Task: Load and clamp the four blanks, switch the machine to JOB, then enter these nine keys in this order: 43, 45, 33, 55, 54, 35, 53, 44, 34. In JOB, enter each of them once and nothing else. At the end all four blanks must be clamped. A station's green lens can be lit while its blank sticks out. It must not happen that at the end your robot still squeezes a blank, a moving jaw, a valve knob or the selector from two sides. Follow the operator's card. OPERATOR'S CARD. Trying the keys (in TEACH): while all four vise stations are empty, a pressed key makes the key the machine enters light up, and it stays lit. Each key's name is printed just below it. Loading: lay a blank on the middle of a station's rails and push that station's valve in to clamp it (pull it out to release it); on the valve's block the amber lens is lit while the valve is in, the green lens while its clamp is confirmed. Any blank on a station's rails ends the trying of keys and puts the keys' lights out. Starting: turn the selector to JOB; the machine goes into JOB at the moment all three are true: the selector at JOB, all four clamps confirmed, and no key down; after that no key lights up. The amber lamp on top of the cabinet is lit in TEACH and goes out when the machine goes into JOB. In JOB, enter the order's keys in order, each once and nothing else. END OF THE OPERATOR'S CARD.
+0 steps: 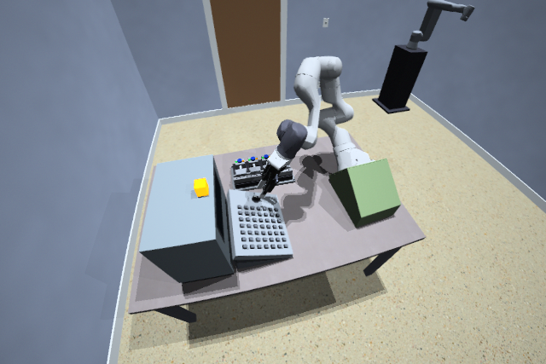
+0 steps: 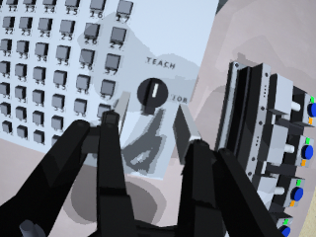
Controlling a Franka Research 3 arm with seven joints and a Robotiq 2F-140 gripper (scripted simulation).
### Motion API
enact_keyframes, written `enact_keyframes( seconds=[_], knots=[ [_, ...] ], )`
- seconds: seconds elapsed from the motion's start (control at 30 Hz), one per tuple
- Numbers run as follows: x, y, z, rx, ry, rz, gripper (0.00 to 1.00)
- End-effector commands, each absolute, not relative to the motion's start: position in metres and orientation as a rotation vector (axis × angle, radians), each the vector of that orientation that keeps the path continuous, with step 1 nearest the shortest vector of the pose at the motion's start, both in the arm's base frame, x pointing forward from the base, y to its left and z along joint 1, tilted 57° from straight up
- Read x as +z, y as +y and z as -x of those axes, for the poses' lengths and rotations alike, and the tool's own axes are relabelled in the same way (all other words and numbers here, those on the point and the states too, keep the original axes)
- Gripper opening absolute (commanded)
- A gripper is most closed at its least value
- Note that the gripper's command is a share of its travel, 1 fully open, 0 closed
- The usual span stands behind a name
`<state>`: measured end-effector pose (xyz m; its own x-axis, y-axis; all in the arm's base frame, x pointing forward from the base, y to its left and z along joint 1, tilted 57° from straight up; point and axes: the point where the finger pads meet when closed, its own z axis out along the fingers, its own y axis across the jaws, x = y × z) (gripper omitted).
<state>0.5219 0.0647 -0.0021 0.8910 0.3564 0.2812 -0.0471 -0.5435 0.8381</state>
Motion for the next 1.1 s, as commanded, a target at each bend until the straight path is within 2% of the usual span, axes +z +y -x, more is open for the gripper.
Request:
enact_keyframes(
  seconds=[0.0,1.07],
  knots=[
    [-0.003,0.062,-0.523,0.529,0.219,-2.087,0.33],
    [-0.015,0.042,-0.534,0.529,0.219,-2.087,0.33]
  ],
)
